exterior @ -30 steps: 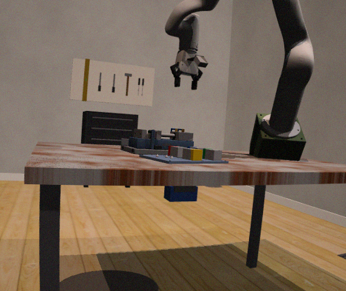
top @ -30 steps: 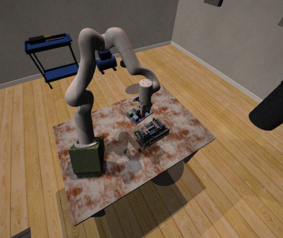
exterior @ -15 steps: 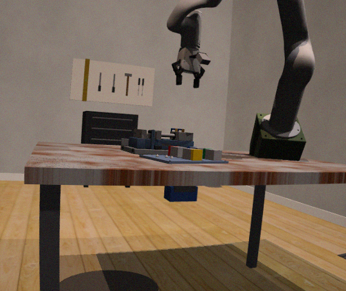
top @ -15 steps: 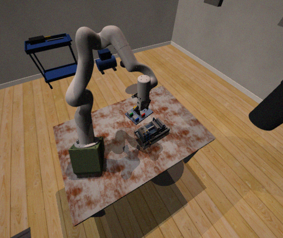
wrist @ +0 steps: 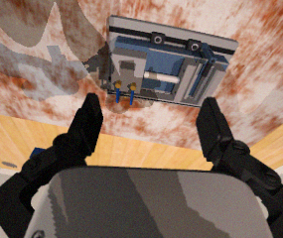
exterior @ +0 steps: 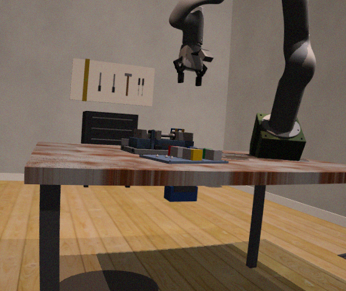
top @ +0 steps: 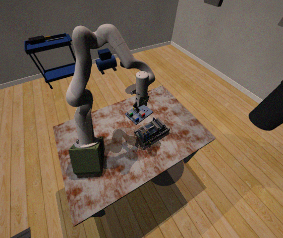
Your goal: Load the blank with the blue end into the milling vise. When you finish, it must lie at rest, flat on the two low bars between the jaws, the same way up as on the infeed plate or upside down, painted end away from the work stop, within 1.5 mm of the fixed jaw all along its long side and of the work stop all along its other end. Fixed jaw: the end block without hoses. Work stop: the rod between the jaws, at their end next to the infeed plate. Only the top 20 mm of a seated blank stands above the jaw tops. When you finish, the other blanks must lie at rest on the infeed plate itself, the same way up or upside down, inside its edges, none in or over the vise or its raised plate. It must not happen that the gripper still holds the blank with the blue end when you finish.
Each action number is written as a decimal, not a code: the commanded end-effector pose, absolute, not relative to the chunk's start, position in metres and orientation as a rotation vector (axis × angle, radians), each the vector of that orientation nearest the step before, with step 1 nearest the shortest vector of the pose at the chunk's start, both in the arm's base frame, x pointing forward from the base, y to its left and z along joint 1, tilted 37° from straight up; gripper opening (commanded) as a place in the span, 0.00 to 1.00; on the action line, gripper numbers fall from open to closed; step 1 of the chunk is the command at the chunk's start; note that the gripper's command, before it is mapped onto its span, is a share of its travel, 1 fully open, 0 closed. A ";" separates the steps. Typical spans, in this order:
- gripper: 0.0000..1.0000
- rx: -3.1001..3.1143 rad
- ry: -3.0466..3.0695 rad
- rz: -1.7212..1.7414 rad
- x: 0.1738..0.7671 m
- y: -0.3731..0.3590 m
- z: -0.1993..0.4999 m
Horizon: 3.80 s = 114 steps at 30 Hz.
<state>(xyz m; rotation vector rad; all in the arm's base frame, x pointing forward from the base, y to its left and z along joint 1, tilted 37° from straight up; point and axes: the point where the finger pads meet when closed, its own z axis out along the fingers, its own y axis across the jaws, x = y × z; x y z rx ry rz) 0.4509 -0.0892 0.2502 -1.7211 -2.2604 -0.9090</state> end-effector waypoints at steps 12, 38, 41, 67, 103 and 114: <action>1.00 -1.722 -2.262 -0.910 0.455 -0.058 0.278; 1.00 -1.722 -2.262 -0.909 0.463 0.016 0.343; 1.00 -1.722 -2.262 -0.909 0.463 0.016 0.343; 1.00 -1.722 -2.262 -0.910 0.466 0.044 0.368; 1.00 -1.722 -2.262 -0.909 0.465 0.036 0.361; 1.00 -1.722 -2.262 -0.909 0.465 0.036 0.360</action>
